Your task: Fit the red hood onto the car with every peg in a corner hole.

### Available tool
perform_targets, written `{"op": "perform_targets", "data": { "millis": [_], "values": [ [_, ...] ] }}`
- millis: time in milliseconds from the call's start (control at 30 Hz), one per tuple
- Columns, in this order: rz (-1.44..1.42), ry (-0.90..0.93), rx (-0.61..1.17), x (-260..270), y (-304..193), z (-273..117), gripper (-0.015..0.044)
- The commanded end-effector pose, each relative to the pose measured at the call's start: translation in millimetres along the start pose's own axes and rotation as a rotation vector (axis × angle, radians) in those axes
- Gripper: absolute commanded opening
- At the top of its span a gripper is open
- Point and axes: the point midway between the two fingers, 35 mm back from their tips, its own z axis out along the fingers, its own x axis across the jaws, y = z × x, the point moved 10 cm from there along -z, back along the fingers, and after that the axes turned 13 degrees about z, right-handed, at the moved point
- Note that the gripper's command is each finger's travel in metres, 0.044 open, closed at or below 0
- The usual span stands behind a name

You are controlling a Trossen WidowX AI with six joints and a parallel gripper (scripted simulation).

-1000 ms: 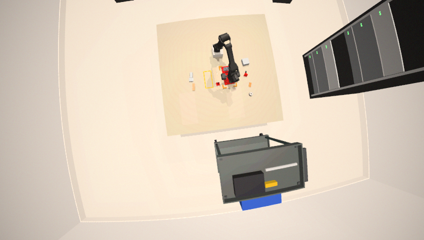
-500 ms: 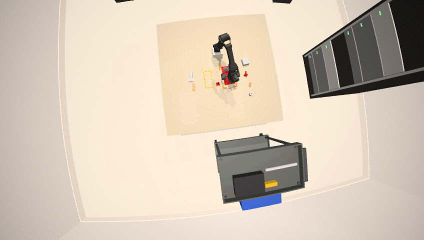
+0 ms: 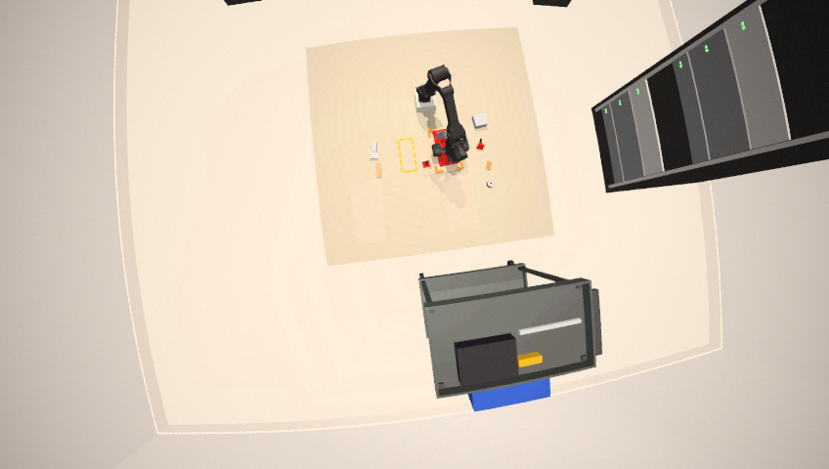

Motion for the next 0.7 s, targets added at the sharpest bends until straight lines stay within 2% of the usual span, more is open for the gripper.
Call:
{"op": "perform_targets", "data": {
  "millis": [0, 433, 567, 667],
  "values": [
    [0.000, 0.001, -0.002, 0, 0, -1, 0.0105],
    [0.000, 0.001, -0.002, 0, 0, -1, 0.0440],
    [0.000, 0.000, 0.000, 0, 1, -6, 0.0440],
    [0.000, -0.002, 0.007, 2, 4, -24, 0.0440]
  ]
}}
